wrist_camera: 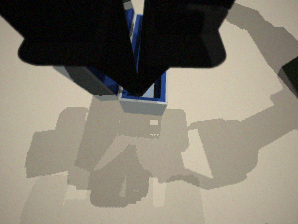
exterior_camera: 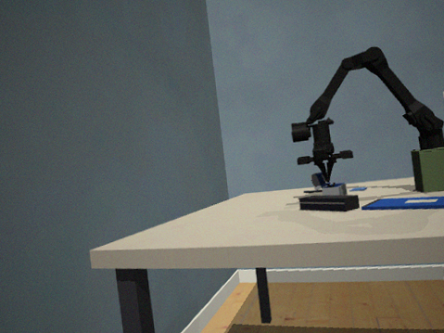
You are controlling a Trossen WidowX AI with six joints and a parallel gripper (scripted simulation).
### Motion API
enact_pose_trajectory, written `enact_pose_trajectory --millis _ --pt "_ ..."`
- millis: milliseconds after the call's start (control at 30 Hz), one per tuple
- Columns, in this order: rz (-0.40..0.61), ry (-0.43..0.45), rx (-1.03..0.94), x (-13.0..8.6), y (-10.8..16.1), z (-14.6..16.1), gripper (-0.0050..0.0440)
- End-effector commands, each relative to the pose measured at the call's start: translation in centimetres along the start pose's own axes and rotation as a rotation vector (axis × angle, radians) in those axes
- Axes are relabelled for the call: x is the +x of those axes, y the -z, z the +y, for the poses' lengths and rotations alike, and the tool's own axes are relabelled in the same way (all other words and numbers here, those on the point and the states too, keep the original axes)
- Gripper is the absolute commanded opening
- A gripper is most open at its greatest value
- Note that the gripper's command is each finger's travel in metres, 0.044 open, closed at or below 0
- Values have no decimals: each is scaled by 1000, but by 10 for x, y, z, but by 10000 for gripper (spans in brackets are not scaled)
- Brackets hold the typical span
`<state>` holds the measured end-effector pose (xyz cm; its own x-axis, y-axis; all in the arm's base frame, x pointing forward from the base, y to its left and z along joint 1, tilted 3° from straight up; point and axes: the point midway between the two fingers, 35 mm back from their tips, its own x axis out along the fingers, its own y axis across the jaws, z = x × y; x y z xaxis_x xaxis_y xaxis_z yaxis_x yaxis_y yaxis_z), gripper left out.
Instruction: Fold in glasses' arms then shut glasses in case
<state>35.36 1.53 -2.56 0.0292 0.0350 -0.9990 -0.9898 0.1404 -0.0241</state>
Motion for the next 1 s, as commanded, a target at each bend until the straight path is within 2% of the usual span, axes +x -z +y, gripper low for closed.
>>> enact_pose_trajectory --millis 0,533,967 --pt "1 14 2 -5 -6 -4 0" --pt "1 14 2 -6 -27 -5 0" --pt "1 14 2 -6 -19 -5 0"
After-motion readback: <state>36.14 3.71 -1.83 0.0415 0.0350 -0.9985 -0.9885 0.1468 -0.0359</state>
